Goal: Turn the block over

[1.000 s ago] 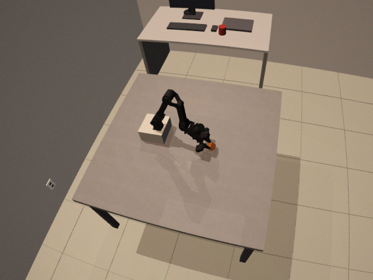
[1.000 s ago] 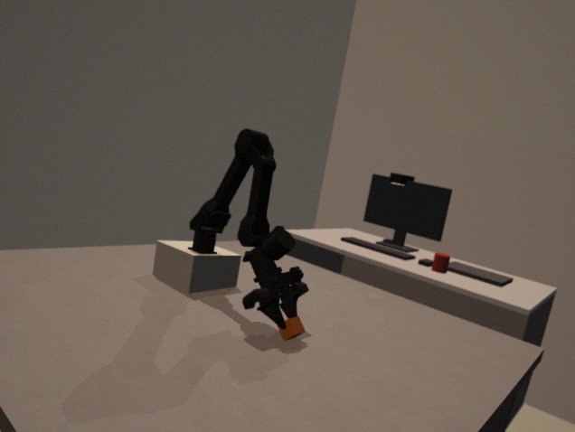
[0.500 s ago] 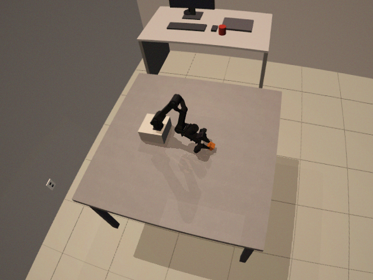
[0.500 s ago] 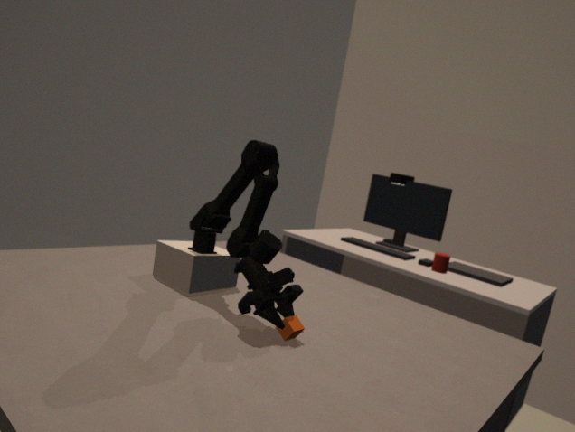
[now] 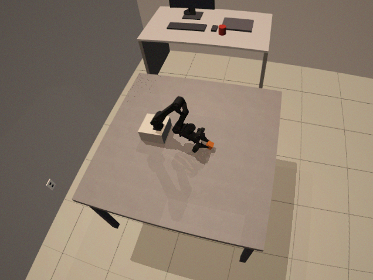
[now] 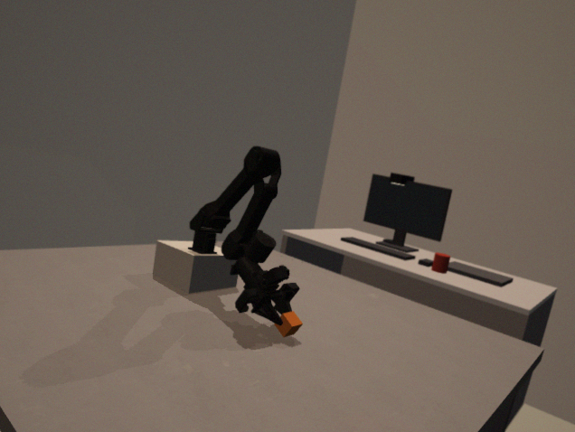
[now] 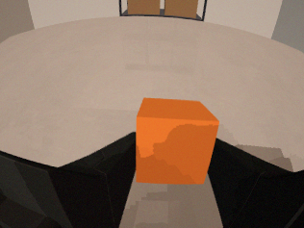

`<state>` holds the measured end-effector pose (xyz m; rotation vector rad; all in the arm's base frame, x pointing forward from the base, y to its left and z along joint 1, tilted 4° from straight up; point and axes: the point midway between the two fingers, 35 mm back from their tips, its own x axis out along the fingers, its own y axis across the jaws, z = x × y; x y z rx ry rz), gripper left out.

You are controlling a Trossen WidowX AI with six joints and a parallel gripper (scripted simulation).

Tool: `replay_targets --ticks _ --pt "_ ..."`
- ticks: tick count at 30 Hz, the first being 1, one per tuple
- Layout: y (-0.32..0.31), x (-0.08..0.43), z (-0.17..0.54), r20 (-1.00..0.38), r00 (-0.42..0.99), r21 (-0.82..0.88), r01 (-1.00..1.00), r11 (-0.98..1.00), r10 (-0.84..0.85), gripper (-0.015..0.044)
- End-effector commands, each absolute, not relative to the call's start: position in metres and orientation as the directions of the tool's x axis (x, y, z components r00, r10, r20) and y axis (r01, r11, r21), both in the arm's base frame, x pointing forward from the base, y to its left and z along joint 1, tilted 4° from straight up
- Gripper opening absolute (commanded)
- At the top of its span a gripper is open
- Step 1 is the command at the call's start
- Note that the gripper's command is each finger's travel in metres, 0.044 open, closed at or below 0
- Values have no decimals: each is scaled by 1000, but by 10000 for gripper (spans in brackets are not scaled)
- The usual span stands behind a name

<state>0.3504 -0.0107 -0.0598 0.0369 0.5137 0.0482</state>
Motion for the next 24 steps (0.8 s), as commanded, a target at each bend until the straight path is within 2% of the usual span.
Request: replay_targets --ticks 1,7,24 --pt "-10 350 -59 -486 872 54 -40 998 61 0" --pt "-10 350 -59 -486 872 54 -40 998 61 0" --pt "-10 350 -59 -486 872 54 -40 998 61 440"
